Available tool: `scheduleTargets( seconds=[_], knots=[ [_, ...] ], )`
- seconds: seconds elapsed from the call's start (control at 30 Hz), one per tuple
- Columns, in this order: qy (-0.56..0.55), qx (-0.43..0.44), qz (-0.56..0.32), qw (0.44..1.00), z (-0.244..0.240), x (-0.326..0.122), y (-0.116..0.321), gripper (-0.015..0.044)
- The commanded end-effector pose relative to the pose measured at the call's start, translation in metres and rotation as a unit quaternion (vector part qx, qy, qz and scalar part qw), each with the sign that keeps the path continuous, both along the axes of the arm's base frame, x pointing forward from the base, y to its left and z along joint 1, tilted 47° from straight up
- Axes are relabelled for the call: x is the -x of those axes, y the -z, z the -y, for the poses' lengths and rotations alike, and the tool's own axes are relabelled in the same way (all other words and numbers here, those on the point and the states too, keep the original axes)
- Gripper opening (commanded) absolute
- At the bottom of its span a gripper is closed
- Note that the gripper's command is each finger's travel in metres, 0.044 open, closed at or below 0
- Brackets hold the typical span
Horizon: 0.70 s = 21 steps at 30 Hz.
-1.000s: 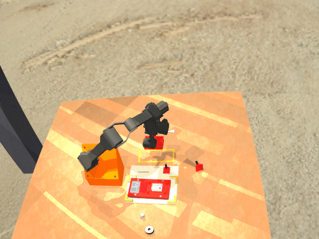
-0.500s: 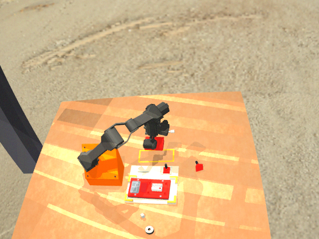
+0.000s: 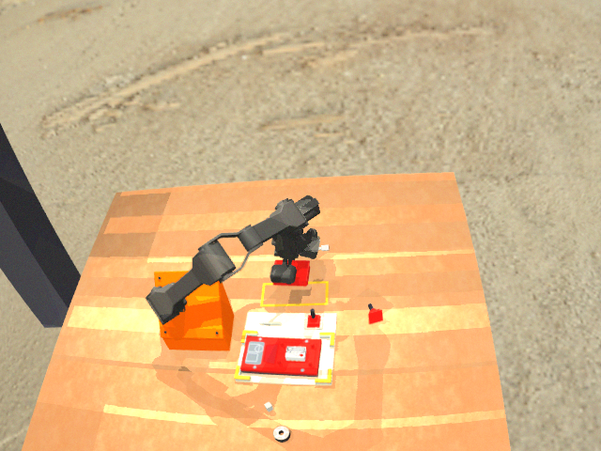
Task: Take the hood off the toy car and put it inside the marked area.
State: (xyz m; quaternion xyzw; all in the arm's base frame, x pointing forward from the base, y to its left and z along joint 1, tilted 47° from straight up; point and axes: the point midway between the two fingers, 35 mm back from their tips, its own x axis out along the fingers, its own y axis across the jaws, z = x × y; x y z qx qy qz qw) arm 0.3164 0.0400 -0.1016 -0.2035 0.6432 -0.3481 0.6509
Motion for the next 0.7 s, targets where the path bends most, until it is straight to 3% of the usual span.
scheduleTargets(
  seconds=[0.0, 0.67],
  knots=[
    [-0.002, 0.001, -0.001, 1.0, 0.002, 0.0, 0.0017, 0.0],
    [-0.002, 0.001, -0.001, 1.0, 0.0107, 0.0004, 0.0102, 0.0]
  ],
)
